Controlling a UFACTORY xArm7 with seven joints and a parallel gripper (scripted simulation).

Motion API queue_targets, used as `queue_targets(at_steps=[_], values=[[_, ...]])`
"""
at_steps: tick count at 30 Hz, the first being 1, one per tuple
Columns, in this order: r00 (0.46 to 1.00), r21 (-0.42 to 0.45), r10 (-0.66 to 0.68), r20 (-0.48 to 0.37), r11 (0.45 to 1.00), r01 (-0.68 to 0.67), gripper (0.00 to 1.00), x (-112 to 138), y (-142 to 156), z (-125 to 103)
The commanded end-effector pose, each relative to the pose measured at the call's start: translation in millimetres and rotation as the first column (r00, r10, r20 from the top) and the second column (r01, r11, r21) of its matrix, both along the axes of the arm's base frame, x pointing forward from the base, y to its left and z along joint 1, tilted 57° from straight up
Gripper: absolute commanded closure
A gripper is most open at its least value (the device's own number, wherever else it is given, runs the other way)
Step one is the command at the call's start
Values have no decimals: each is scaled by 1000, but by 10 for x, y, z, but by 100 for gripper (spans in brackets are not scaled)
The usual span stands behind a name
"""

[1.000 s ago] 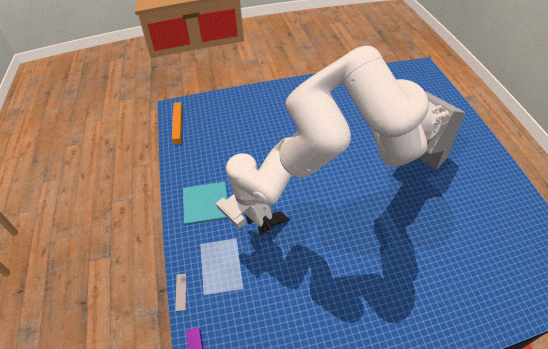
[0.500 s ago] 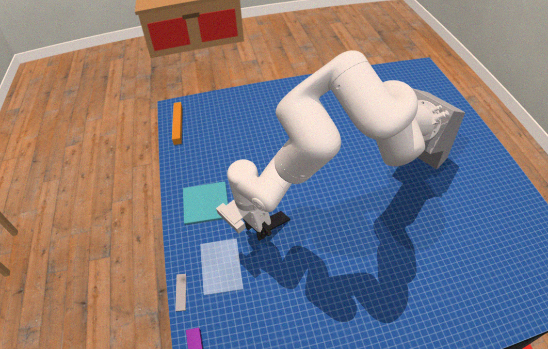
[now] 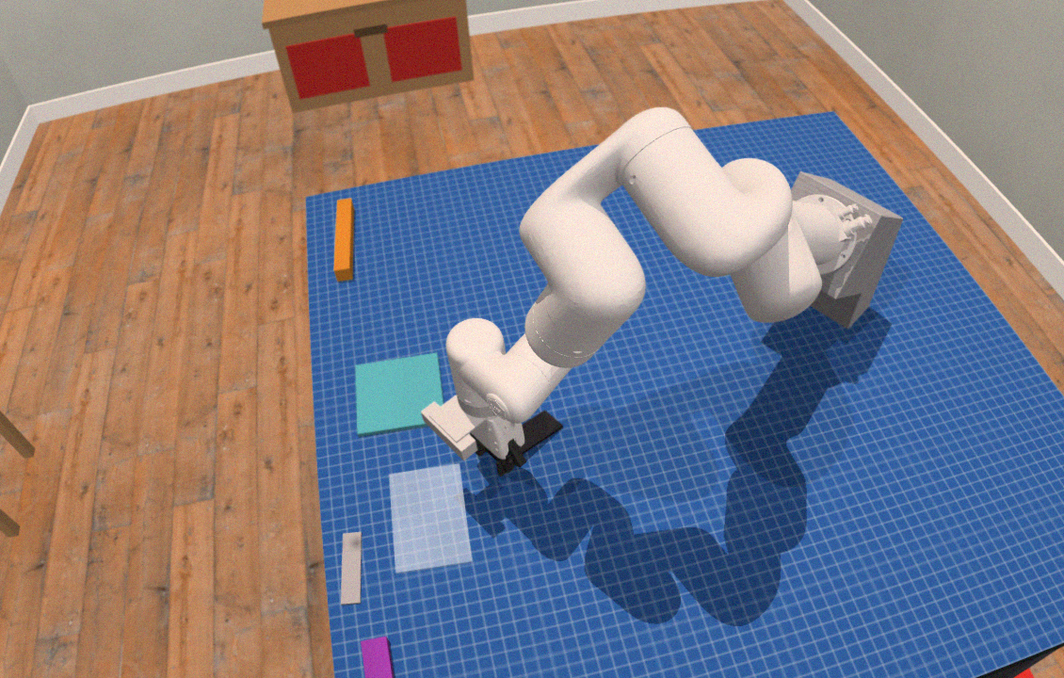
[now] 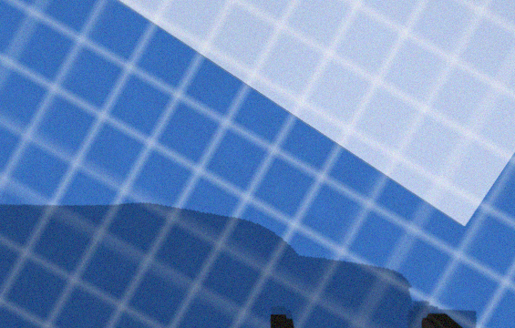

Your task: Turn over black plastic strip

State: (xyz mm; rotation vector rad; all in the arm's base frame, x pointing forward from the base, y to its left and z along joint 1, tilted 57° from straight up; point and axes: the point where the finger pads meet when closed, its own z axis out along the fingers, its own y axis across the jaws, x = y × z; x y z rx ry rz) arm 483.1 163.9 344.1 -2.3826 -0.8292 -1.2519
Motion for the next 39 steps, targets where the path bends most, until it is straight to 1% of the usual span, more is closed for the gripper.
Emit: queue_targets(at_steps=[1, 13, 14, 39], values=[[1000, 11, -1, 15, 1000, 1, 50, 104, 75, -44], [1000, 11, -1, 15, 1000, 1, 50, 107, 77, -46], [1000, 11, -1, 15, 1000, 1, 0, 107, 77, -46], [1000, 11, -1, 15, 1000, 1, 0, 107, 77, -46]])
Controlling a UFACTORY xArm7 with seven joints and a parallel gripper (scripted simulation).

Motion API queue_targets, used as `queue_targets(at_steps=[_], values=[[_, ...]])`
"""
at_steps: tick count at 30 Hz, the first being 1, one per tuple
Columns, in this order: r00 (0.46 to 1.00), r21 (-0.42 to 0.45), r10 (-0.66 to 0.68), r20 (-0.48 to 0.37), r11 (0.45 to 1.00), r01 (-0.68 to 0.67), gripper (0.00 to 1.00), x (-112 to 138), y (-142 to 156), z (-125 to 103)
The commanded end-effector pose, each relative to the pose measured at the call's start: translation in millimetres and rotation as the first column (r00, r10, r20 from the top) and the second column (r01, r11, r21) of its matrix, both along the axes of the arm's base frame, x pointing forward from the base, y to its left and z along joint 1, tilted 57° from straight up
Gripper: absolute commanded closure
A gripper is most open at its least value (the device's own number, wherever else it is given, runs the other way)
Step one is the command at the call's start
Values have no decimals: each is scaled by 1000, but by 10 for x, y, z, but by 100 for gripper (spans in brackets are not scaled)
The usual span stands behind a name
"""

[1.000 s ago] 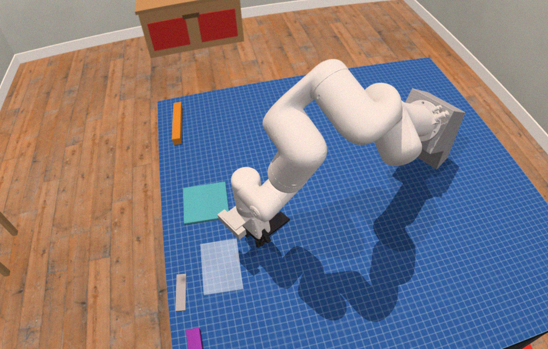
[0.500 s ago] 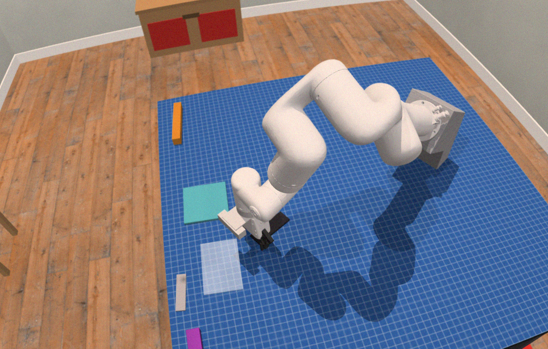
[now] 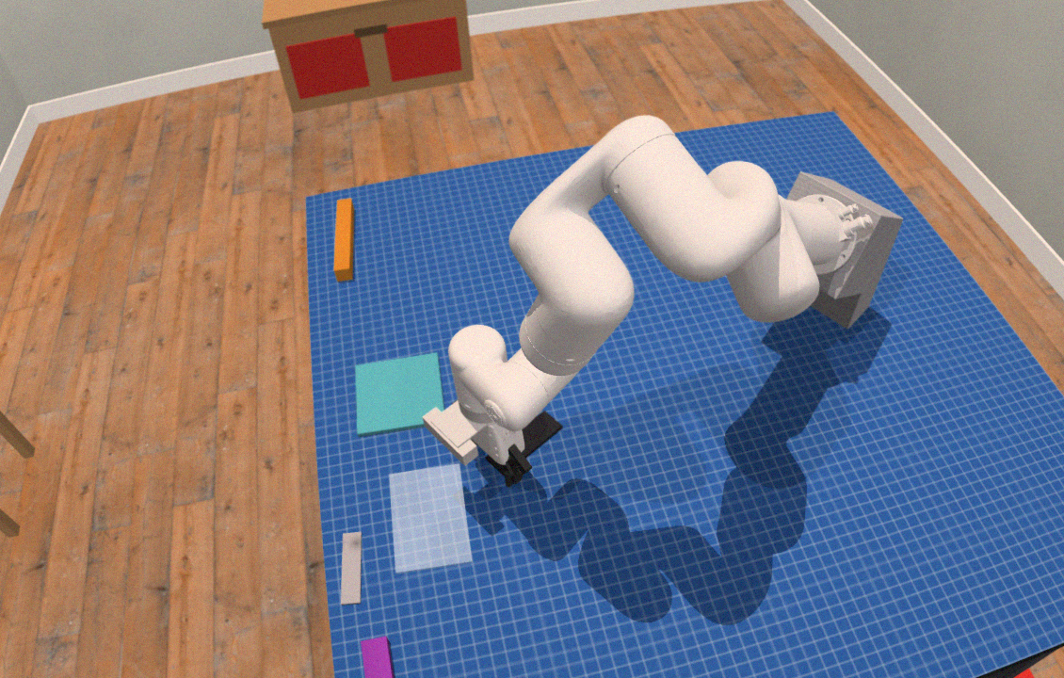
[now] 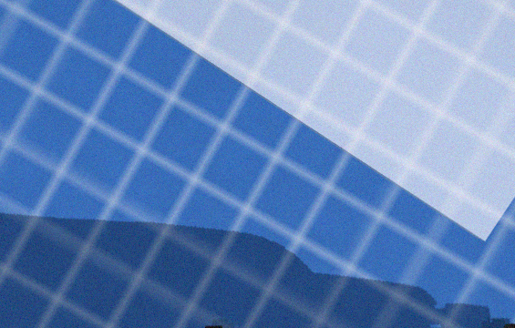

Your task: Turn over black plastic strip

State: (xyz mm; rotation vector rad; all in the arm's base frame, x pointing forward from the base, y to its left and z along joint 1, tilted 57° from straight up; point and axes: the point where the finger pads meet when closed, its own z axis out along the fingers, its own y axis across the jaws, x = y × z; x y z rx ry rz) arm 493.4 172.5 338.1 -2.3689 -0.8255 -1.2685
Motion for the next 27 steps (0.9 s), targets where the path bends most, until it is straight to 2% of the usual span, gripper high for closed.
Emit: queue_targets(at_steps=[1, 27], values=[[1000, 1, -2, 3, 1000, 2, 0, 4, -8, 15], [1000, 1, -2, 3, 1000, 2, 0, -46, -50, 58]])
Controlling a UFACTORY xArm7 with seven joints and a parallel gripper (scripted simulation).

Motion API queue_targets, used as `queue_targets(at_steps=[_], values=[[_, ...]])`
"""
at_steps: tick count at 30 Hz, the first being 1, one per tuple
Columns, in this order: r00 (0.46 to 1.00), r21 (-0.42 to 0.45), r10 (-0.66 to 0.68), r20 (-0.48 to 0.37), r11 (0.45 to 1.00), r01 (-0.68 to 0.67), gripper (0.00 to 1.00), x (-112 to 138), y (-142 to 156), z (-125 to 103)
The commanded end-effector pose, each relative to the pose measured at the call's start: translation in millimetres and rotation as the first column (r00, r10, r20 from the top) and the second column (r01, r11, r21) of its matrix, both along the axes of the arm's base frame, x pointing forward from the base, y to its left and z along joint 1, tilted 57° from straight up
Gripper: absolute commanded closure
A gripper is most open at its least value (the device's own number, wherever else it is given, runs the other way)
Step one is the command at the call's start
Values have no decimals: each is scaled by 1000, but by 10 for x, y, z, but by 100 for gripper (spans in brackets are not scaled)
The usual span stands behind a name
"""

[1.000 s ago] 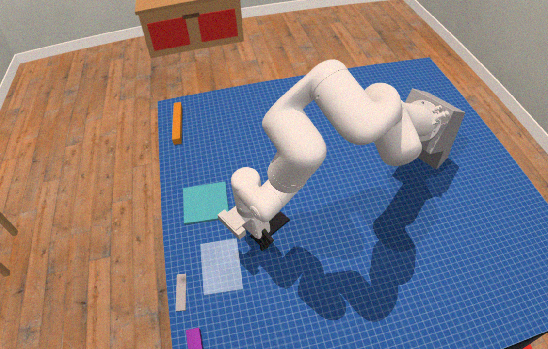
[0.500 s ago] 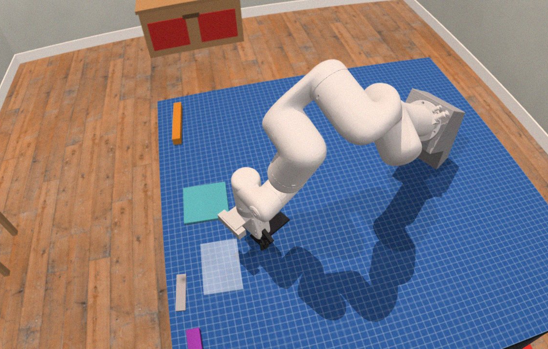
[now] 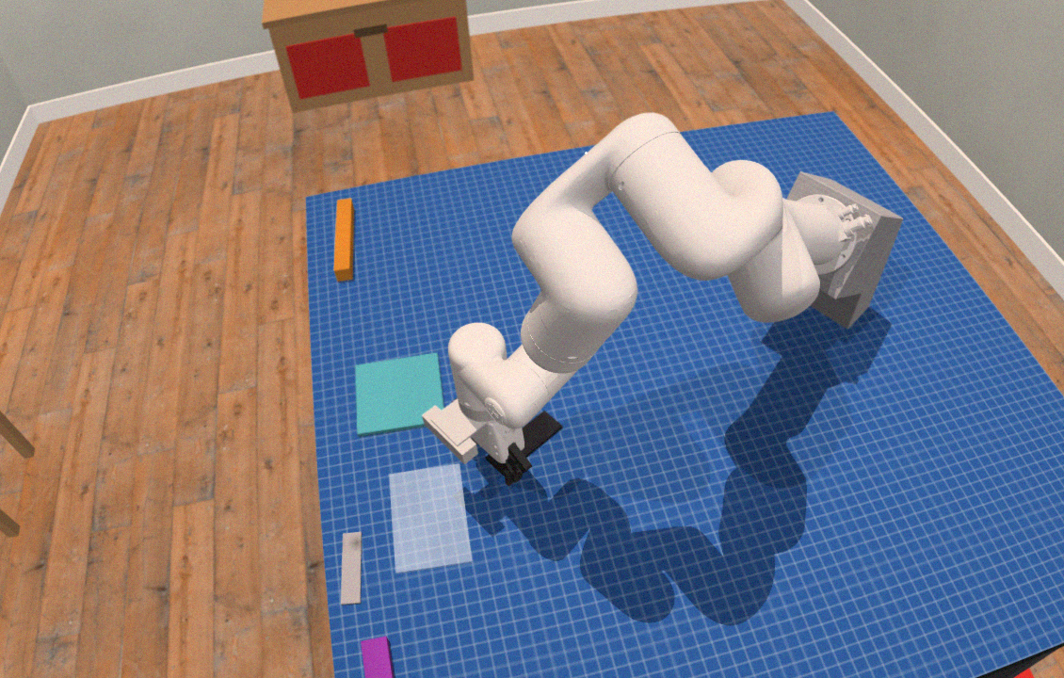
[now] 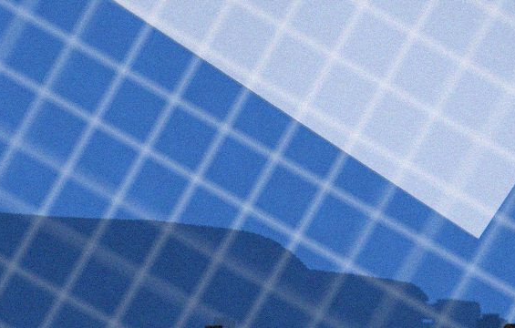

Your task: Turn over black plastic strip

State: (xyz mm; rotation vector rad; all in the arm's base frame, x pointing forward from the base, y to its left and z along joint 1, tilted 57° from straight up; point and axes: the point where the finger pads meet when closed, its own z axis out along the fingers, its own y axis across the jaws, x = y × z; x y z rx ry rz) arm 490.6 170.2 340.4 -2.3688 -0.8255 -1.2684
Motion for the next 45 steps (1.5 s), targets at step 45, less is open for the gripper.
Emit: queue_targets(at_steps=[45], values=[[1000, 1, -2, 3, 1000, 2, 0, -332, -285, 300]])
